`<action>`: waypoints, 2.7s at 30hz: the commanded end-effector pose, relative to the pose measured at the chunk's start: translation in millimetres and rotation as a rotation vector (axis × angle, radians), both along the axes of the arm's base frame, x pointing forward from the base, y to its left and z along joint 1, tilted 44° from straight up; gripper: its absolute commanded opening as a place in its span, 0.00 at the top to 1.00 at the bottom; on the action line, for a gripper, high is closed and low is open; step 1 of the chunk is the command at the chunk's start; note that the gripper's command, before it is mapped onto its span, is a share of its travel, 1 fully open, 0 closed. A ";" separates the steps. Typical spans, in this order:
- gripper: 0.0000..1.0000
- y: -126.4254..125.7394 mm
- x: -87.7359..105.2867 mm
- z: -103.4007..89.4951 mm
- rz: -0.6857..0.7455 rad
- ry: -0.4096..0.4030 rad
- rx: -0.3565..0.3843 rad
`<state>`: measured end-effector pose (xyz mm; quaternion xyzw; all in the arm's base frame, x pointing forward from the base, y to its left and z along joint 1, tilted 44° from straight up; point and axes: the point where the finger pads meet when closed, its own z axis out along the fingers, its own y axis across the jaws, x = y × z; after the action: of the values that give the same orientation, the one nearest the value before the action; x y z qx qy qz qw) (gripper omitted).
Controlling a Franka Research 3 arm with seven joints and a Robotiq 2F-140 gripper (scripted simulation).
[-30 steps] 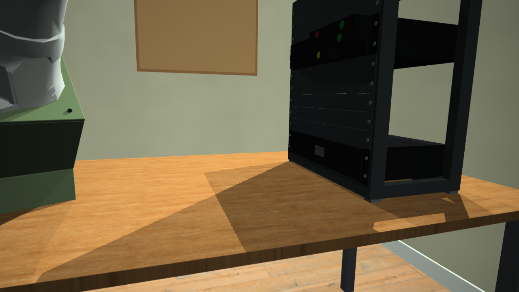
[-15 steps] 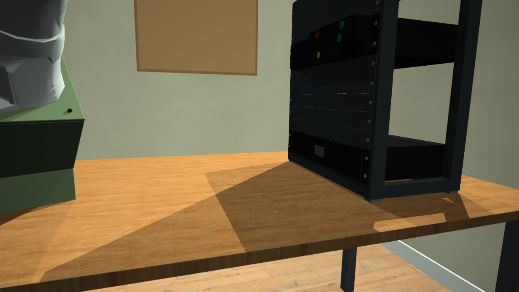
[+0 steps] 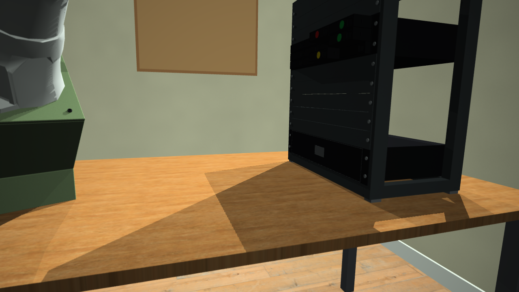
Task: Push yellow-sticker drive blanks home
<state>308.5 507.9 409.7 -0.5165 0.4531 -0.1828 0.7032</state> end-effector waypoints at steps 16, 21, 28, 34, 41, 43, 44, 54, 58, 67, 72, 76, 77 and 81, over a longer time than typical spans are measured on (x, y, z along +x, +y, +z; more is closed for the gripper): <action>0.00 -52.9 31.0 -44.0 -0.157 -0.255 -0.128; 0.00 -75.8 42.9 -60.2 -0.205 -0.306 -0.196; 0.00 -130.6 66.4 -93.0 -0.308 -0.408 -0.354; 0.00 -176.3 80.7 -115.2 -0.384 -0.478 -0.486; 0.00 -211.6 88.7 -129.8 -0.438 -0.525 -0.587; 0.00 -224.7 91.1 -134.7 -0.457 -0.541 -0.626; 0.00 -231.0 92.0 -137.0 -0.466 -0.549 -0.644; 0.00 -279.9 96.9 -152.9 -0.531 -0.602 -0.792; 0.00 -292.9 97.4 -156.6 -0.548 -0.615 -0.832; 0.00 -322.3 97.2 -164.3 -0.582 -0.642 -0.926; 0.00 -329.0 96.9 -165.9 -0.590 -0.648 -0.948; 0.00 -336.0 96.4 -167.5 -0.597 -0.653 -0.970; 0.00 -337.4 96.3 -167.9 -0.599 -0.655 -0.975; 0.00 -341.7 96.0 -168.8 -0.604 -0.658 -0.990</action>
<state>405.2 170.4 240.8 -0.5464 0.2055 -0.7016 0.4086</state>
